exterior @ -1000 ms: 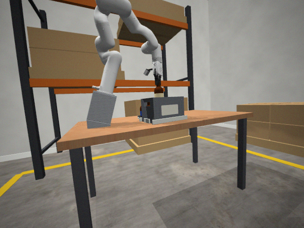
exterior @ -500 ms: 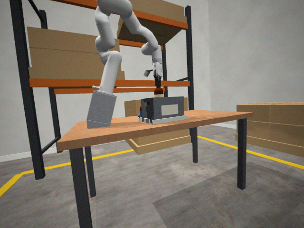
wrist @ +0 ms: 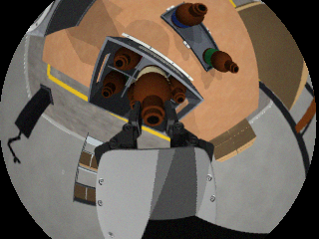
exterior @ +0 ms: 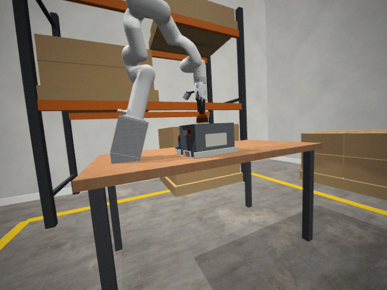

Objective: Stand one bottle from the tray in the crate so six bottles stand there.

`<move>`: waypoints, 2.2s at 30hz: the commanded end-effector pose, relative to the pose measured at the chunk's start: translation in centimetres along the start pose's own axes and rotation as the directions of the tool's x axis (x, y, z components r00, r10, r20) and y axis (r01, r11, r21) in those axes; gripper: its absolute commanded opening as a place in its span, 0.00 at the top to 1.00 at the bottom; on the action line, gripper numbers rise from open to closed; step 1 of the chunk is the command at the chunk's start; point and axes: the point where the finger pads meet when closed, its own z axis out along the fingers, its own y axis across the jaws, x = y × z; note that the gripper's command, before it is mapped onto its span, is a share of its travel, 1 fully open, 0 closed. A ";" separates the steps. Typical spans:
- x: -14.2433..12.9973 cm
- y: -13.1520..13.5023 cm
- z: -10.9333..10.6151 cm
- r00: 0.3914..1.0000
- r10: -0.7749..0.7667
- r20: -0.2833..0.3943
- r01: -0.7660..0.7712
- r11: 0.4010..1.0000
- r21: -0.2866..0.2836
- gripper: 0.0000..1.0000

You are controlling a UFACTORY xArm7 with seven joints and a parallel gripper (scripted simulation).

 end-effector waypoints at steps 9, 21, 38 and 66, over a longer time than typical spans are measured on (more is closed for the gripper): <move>-0.1 0.1 1.0 1.000 0.000 0.003 0.000 1.000 -0.002 1.00; -0.1 0.1 1.5 1.000 0.000 0.003 0.000 1.000 -0.002 1.00; -0.1 0.1 1.5 1.000 0.000 0.003 0.000 1.000 -0.002 1.00; -0.1 0.1 3.0 1.000 0.000 0.003 0.000 1.000 -0.002 1.00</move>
